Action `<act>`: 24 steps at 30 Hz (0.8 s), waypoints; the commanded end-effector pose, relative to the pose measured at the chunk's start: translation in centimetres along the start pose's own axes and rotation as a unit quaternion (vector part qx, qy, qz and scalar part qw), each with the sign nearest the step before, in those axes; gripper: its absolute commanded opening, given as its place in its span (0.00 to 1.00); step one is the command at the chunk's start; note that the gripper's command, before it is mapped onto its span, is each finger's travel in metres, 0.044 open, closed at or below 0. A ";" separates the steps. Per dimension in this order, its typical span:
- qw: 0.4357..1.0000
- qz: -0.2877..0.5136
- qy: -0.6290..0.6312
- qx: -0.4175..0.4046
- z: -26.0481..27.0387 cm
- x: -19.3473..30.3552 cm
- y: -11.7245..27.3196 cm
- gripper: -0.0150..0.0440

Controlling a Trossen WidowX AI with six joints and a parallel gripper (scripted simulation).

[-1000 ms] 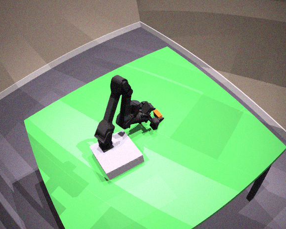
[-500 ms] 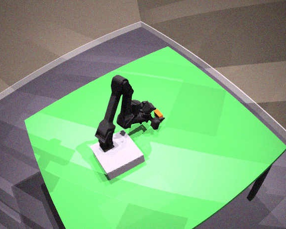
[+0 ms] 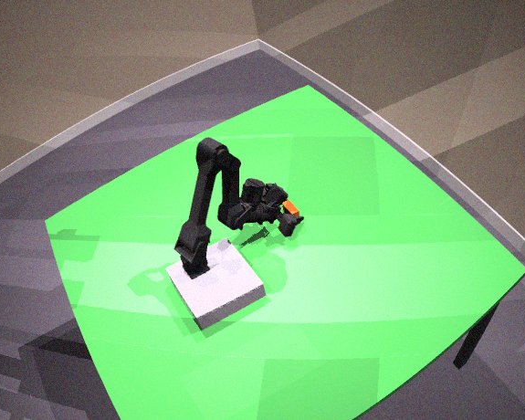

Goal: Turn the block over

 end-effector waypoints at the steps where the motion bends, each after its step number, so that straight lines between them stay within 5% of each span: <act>1: 0.999 0.046 0.001 -0.001 0.5 -1.9 -0.5 1.00; 13: 0.975 0.224 0.005 0.010 0.3 -7.2 5.7 1.00; 24: 0.974 0.227 0.005 0.010 0.3 -7.3 6.0 1.00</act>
Point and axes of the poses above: the point midway between the two fingers, 35 mm back from their tips, its own y axis back along the fingers, its own z axis across the jaws, x = y × z, the point moved 3 cm from there along y, back along the fingers, and after that the axes turned 3 degrees about -y, right-handed, at the moved point
